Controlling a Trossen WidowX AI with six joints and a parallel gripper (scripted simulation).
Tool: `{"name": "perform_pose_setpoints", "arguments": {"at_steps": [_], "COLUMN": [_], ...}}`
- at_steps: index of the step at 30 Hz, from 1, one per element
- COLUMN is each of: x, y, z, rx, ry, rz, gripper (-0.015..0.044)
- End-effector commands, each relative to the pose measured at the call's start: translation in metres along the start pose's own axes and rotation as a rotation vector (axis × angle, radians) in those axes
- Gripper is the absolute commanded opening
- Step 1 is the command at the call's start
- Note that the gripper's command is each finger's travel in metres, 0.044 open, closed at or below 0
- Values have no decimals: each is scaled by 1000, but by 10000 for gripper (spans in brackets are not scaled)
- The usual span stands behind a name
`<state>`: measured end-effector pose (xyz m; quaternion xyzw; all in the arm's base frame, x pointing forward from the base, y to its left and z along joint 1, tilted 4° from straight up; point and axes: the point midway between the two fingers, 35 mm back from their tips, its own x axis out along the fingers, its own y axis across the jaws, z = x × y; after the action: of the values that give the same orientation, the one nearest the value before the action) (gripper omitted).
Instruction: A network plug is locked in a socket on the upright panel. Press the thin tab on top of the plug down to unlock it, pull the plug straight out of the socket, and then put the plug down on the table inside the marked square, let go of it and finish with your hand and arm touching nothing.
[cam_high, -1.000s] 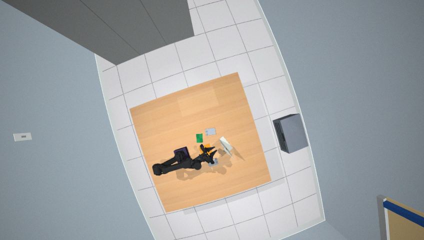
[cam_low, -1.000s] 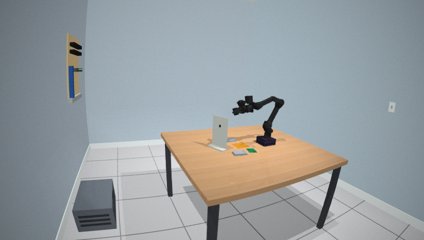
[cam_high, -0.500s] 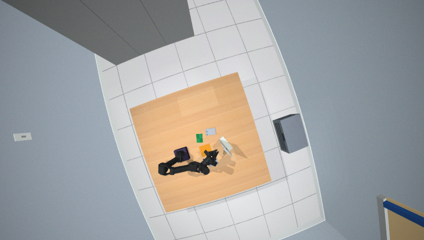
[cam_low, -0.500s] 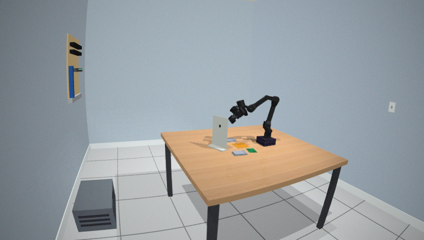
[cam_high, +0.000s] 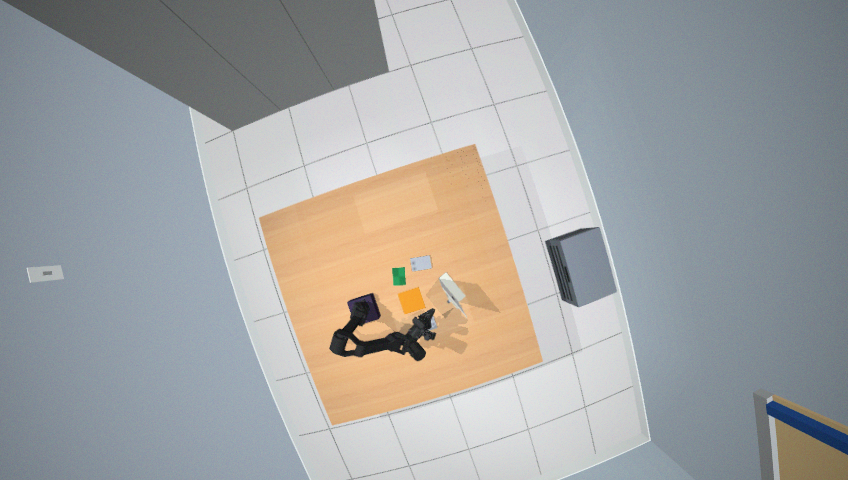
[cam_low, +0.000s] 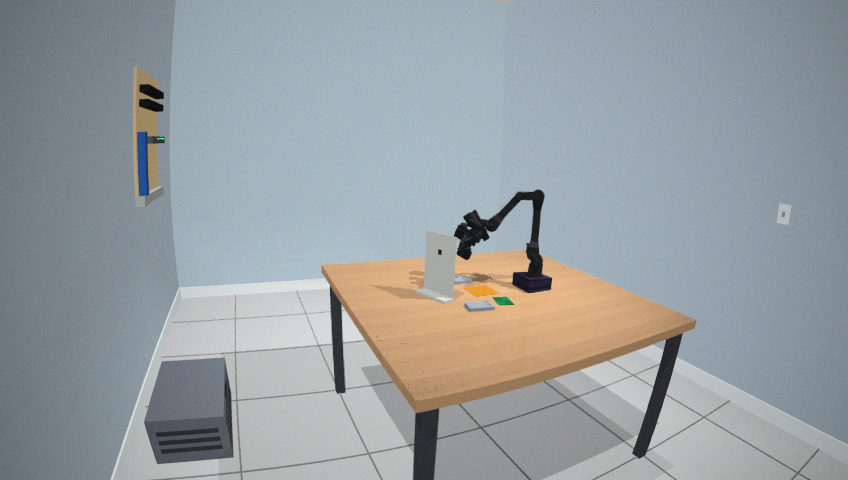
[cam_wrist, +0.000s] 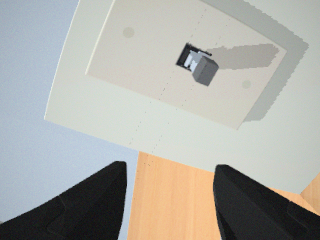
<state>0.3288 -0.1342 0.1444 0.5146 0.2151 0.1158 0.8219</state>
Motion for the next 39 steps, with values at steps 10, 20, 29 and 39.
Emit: {"name": "perform_pose_setpoints", "arguments": {"at_steps": [10,20,29,39], "x": [-42,-32,-6,16], "y": [-36,-38,-37,-30], "z": [2,5,13,17], "rx": [356,354,353,356], "ry": [37,42,44,36], "rz": [178,168,163,183], "gripper": [156,156,156,156]}}
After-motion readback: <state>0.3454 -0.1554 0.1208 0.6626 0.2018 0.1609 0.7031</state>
